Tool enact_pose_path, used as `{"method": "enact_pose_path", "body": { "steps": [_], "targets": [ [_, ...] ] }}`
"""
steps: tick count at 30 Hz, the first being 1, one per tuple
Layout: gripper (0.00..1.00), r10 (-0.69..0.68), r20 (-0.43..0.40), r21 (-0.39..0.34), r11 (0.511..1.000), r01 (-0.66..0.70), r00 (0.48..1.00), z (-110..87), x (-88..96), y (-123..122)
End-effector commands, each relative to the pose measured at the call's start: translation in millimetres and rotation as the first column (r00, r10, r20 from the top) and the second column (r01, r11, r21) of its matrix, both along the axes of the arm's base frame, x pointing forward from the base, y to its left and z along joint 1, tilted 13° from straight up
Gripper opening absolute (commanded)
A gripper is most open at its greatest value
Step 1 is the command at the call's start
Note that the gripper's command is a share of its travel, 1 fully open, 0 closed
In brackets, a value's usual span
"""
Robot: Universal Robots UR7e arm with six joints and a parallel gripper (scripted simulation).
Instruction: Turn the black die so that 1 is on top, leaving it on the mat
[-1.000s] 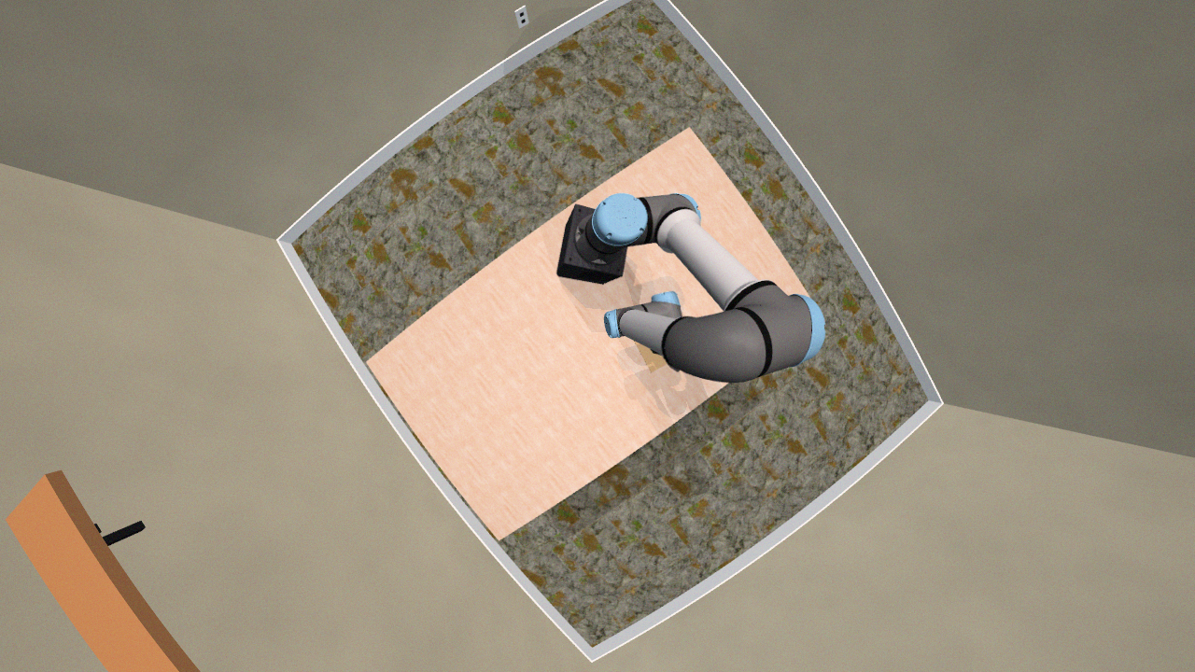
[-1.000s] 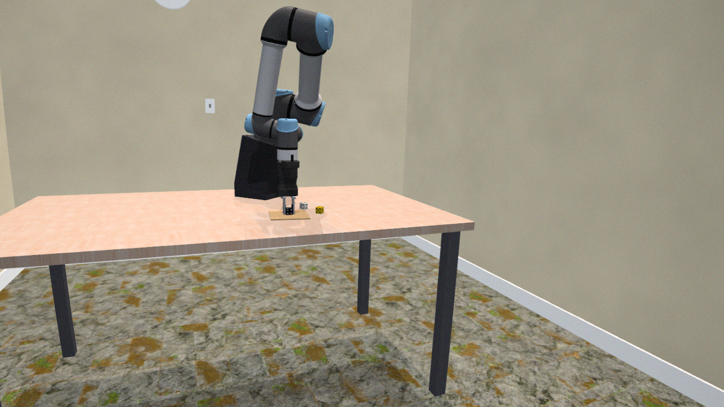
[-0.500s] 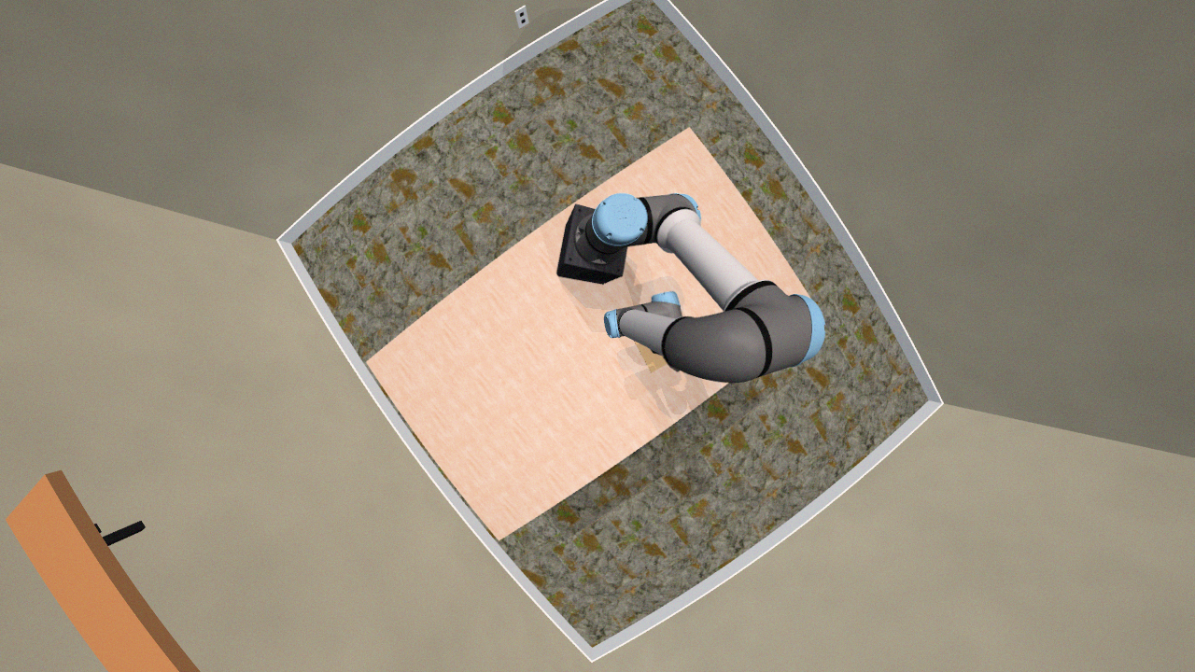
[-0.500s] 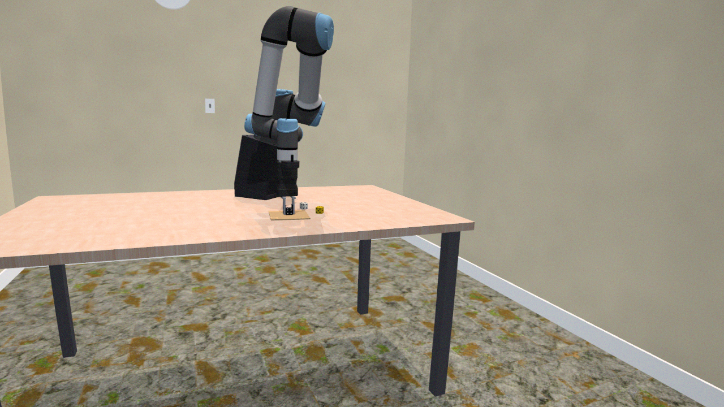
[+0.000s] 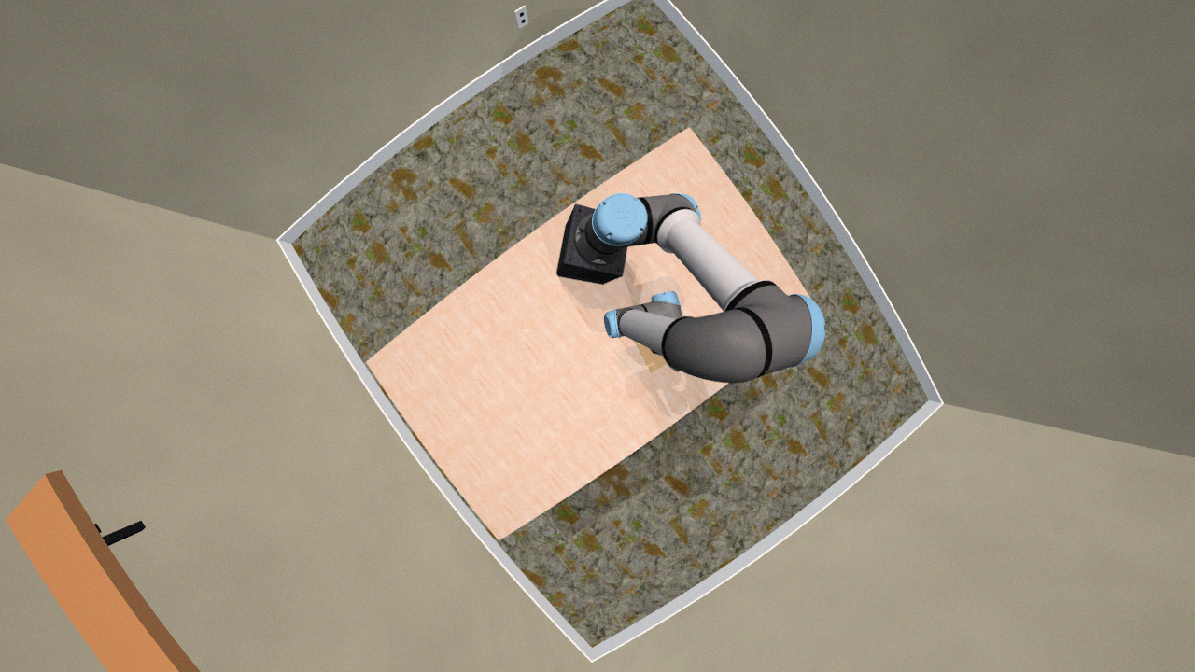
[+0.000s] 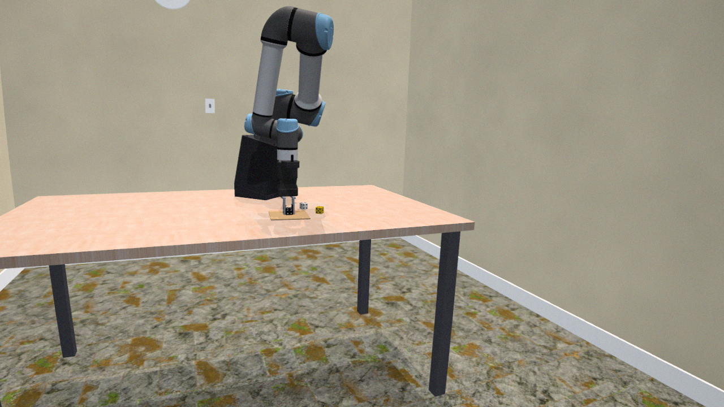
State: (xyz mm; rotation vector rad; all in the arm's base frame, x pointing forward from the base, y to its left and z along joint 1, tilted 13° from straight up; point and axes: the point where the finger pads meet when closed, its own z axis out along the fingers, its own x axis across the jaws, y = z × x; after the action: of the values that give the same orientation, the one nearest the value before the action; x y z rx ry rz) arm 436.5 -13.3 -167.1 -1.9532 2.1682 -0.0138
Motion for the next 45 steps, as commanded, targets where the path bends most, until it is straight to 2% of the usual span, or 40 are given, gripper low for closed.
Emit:
{"method": "enact_pose_path", "body": {
  "steps": [1, 24, 25, 27, 28, 30, 31, 33, 34, 36, 37, 45],
  "targets": [
    [0.49, 0.0, 0.001, 0.0, 1.0, 0.0, 1.0, 0.4, 0.3, -0.2],
    [0.49, 0.0, 0.001, 0.0, 1.0, 0.0, 1.0, 0.4, 0.3, -0.2],
    [0.55, 0.0, 0.001, 0.0, 1.0, 0.0, 1.0, 0.4, 0.3, -0.2],
    [0.55, 0.0, 0.001, 0.0, 1.0, 0.0, 1.0, 0.4, 0.3, -0.2],
    [0.61, 0.0, 0.001, 0.0, 1.0, 0.0, 1.0, 0.4, 0.3, -0.2],
    [0.61, 0.0, 0.001, 0.0, 1.0, 0.0, 1.0, 0.4, 0.3, -0.2],
    [0.67, 0.0, 0.001, 0.0, 1.0, 0.0, 1.0, 0.4, 0.3, -0.2],
    [0.67, 0.0, 0.001, 0.0, 1.0, 0.0, 1.0, 0.4, 0.3, -0.2],
    [0.73, 0.0, 0.001, 0.0, 1.0, 0.0, 1.0, 0.4, 0.3, -0.2],
    [0.73, 0.0, 0.001, 0.0, 1.0, 0.0, 1.0, 0.4, 0.3, -0.2],
    [0.79, 0.0, 0.001, 0.0, 1.0, 0.0, 1.0, 0.4, 0.3, -0.2],
    [0.79, 0.0, 0.001, 0.0, 1.0, 0.0, 1.0, 0.4, 0.3, -0.2]
  ]
}}
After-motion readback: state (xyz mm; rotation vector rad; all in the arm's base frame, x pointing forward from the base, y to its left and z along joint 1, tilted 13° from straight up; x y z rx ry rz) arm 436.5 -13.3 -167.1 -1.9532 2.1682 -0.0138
